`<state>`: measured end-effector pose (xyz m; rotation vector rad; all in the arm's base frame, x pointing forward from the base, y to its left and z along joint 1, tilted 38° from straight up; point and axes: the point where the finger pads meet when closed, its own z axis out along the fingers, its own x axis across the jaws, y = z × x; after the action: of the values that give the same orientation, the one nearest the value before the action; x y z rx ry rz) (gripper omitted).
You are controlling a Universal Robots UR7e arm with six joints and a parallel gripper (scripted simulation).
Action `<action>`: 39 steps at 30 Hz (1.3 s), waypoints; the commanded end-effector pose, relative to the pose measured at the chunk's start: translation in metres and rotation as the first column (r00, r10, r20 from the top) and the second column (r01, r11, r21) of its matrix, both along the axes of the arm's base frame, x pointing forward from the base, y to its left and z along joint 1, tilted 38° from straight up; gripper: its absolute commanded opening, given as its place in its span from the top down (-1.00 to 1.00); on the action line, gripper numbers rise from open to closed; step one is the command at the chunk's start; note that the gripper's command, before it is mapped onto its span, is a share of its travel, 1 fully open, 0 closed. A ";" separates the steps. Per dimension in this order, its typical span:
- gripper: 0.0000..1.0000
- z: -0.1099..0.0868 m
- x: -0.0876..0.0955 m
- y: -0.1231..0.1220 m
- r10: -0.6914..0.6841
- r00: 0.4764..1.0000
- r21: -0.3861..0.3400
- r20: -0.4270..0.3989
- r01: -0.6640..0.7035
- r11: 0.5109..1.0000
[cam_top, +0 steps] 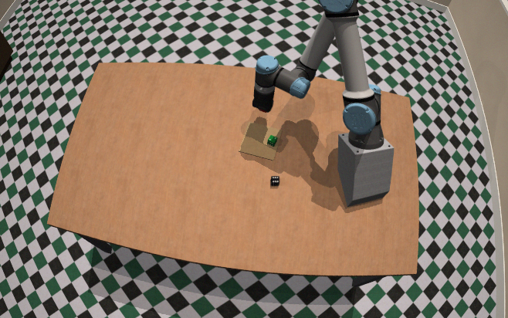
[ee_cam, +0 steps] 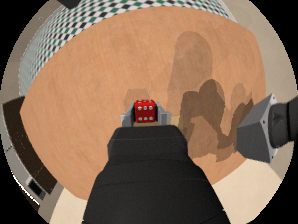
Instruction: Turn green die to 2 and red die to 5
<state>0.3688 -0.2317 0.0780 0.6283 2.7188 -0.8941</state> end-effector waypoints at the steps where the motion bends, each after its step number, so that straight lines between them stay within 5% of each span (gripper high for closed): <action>1: -0.14 0.014 -0.001 0.011 0.001 1.000 -0.001 0.001 -0.001 1.000; 14: -0.14 0.034 -0.003 0.026 0.001 1.000 -0.001 0.001 -0.001 1.000; 39: -0.14 0.035 -0.002 0.027 0.016 1.000 -0.002 -0.010 -0.016 1.000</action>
<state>0.3664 -0.2049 0.1124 0.6122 2.7252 -0.8968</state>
